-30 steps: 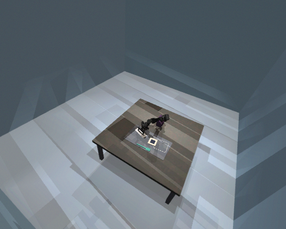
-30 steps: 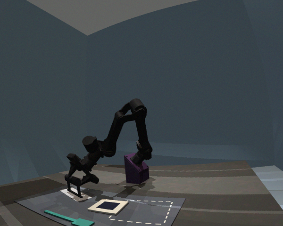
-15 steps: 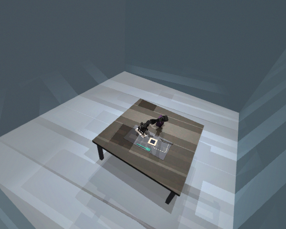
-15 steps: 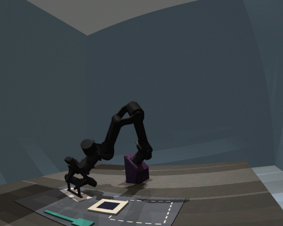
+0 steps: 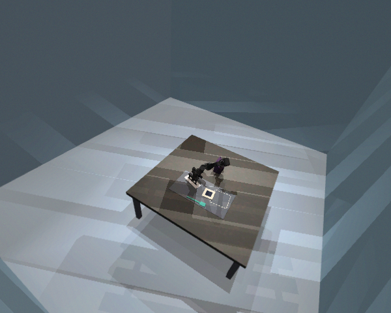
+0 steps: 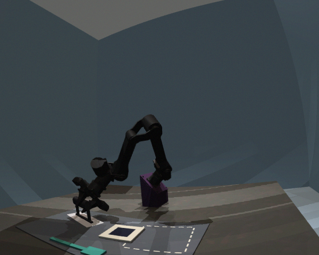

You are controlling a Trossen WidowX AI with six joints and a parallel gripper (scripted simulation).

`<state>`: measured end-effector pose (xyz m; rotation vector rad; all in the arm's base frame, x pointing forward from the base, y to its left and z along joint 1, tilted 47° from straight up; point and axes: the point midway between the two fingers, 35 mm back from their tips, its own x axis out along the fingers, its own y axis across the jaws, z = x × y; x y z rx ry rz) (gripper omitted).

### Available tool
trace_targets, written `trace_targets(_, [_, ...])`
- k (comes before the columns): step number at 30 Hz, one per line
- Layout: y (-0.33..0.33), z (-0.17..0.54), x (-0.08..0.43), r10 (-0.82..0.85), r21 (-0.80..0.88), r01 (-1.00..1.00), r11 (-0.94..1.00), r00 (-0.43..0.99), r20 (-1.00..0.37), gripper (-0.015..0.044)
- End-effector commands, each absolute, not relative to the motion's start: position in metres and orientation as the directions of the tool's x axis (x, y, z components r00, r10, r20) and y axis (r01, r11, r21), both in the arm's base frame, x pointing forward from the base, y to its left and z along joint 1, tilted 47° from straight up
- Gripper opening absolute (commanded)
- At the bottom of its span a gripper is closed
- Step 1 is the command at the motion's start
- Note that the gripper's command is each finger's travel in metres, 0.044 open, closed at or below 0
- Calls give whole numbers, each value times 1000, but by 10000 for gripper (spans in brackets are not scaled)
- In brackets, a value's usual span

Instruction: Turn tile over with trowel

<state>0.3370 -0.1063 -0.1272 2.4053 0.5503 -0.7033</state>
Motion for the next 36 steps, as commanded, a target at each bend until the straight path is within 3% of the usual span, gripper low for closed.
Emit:
trace_targets(1, [-107,-128,337,218,401,517,-756,777,-591,49])
trace_targets(9, [-107,-128,337,218,401,517,-756,777,-591,0])
trace_targets(36, [-150,-86,331,219,404,519,-753,777,-590,0])
